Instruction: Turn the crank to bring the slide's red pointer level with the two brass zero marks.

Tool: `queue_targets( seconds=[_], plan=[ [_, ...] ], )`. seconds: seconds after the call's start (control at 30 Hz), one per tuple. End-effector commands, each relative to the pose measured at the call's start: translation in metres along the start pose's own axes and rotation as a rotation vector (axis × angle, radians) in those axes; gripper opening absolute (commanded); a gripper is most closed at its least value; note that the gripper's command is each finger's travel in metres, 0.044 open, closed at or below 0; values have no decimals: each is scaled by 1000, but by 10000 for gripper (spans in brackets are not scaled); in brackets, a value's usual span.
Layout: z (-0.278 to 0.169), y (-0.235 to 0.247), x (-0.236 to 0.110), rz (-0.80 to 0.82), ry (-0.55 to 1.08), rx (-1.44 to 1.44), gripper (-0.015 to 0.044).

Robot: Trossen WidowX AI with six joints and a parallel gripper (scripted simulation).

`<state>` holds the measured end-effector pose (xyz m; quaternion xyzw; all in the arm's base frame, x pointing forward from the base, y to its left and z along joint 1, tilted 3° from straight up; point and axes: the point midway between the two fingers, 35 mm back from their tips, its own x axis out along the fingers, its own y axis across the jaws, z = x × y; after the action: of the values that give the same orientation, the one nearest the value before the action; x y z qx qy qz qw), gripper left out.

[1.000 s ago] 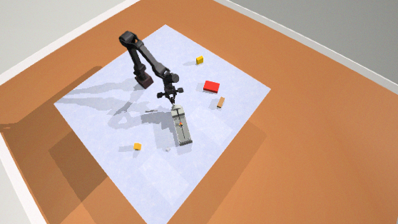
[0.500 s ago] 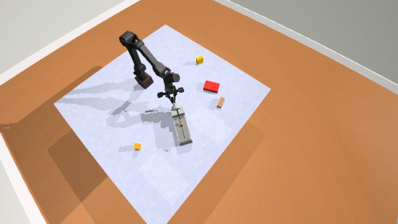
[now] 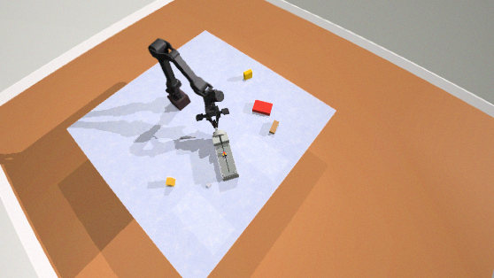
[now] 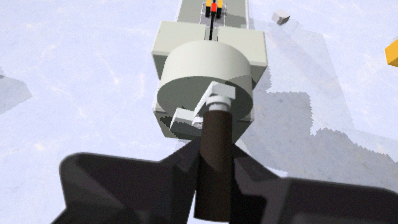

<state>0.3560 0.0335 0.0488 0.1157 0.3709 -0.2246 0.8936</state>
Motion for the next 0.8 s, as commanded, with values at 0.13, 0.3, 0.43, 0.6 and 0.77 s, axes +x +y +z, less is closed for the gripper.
queue_targets(
  seconds=[0.13,0.3,0.43,0.6,0.77],
  plan=[
    [1,10,-2,24,-6,4,0],
    [1,13,-1,24,-6,4,0],
    [0,15,-1,24,-6,5,0],
    [-1,19,0,24,-6,5,0],
    [-3,24,2,25,-6,5,0]
  ],
)
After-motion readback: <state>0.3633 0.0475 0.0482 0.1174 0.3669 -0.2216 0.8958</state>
